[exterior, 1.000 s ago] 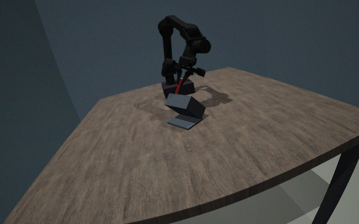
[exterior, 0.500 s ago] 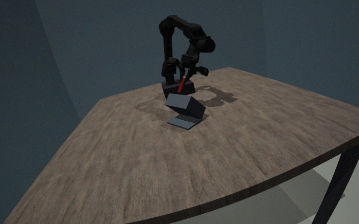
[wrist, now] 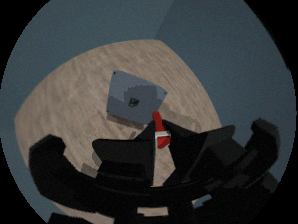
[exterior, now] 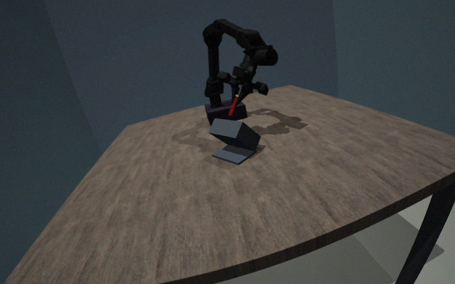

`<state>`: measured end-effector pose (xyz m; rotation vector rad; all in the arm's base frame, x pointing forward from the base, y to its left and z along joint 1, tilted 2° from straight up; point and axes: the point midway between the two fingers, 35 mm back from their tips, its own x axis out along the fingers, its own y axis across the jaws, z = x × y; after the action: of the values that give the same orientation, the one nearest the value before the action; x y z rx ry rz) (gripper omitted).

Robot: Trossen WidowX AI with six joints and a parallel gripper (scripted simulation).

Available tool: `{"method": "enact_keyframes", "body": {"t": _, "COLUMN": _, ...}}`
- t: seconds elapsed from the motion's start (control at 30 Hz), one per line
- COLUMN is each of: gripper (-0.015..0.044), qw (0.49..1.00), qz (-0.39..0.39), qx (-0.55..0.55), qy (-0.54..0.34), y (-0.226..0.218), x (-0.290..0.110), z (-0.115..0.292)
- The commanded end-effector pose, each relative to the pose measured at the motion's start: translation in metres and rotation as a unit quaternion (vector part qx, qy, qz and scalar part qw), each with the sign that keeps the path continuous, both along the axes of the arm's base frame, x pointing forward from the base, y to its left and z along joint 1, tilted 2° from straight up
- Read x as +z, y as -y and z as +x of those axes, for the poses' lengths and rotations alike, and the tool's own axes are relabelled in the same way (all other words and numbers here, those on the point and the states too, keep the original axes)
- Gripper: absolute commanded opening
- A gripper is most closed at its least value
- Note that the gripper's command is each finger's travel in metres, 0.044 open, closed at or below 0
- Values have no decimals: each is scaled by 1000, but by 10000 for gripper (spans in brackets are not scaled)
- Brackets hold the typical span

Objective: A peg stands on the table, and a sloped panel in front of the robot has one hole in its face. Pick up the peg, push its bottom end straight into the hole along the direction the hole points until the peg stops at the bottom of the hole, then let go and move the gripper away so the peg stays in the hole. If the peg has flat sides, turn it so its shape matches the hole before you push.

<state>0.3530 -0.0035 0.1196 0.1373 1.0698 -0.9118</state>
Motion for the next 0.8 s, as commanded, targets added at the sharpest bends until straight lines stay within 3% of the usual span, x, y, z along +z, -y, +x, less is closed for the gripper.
{"method": "enact_keyframes", "body": {"t": 0.0, "gripper": 0, "qw": 1000, "qz": -5, "qx": -8, "qy": 12, "y": -3, "x": 2, "z": 1}}
{"method": "enact_keyframes", "body": {"t": 0.77, "gripper": 0, "qw": 994, "qz": -13, "qx": -56, "qy": 90, "y": -26, "x": 8, "z": 4}}
